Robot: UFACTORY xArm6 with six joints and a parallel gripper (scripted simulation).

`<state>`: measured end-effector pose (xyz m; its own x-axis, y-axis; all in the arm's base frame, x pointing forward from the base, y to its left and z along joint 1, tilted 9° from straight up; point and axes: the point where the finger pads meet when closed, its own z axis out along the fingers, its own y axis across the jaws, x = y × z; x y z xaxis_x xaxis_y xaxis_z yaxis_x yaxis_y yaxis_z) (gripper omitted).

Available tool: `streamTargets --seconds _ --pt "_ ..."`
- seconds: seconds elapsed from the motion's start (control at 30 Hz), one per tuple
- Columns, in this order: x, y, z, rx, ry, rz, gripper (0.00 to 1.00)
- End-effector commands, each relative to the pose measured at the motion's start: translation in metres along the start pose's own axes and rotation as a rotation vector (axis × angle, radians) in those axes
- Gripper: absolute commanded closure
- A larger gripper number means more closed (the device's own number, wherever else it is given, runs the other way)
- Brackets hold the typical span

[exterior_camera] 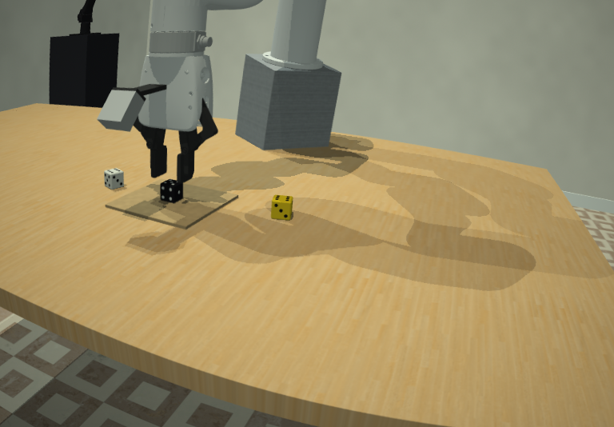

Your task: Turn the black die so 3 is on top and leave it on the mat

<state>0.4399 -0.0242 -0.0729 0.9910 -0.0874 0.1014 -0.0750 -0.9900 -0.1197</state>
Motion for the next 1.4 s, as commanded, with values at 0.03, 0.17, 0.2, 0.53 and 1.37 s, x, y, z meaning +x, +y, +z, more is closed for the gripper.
streamTargets --seconds 0.03,0.17,0.2,0.53,1.37 --pt "0.001 0.0 -0.001 0.0 0.003 0.0 0.58" --pt "0.001 0.0 -0.001 0.0 0.003 0.0 0.58" --pt "0.001 0.0 -0.001 0.0 0.003 0.0 0.58" --pt "0.001 0.0 -0.001 0.0 0.003 0.0 0.58" --pt "0.001 0.0 -0.053 0.0 0.003 0.0 0.58"
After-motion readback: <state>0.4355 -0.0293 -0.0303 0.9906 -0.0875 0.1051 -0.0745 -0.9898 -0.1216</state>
